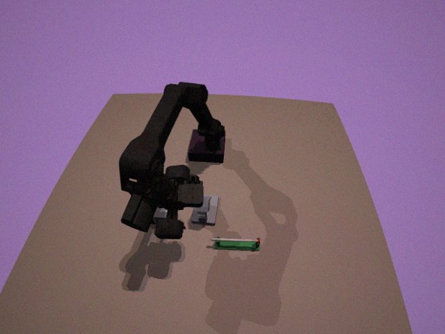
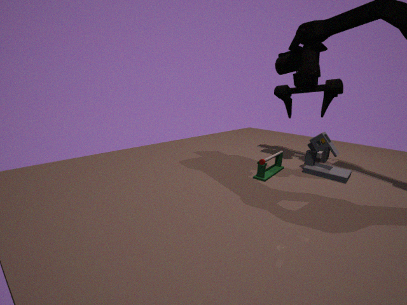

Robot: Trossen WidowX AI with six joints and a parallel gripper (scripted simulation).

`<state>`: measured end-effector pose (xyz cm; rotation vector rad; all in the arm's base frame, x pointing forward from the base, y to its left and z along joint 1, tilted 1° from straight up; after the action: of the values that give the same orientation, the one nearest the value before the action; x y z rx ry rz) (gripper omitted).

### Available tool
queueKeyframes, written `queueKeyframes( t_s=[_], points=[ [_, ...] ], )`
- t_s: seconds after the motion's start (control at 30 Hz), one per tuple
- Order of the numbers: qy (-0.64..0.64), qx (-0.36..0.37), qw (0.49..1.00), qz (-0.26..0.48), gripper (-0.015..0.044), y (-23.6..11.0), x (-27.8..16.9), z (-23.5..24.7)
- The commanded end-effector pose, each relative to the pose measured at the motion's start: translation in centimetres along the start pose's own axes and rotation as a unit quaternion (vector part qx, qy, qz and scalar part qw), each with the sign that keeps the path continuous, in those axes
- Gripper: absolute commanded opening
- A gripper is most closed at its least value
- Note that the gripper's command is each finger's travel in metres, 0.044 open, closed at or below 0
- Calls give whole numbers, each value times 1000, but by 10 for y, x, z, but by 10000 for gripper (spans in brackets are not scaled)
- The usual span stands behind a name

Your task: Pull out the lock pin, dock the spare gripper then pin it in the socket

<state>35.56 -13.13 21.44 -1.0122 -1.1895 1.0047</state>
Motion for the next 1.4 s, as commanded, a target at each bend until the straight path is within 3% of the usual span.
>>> queueKeyframes(
  t_s=[0.0,0.17,0.47,0.77,1.37],
  points=[
    [-6,-23,999,-39,440,-9,-56,26],
    [-12,-67,995,-77,440,-15,-119,67],
    [-13,-69,994,-82,440,-12,-119,68],
    [-29,-71,989,-124,440,52,-145,61],
    [-30,-71,989,-125,440,76,-152,57]
  ],
)
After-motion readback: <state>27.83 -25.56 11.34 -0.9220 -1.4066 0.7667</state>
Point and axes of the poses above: the point midway between the two fingers, 35 mm back from their tips, its own y axis out along the fingers, its own z axis across the jaws, x = y × z, the point moved 8 cm from there along -y, back along the fingers, and after that the axes turned 5 degrees about -y, right-handed, at the moved point
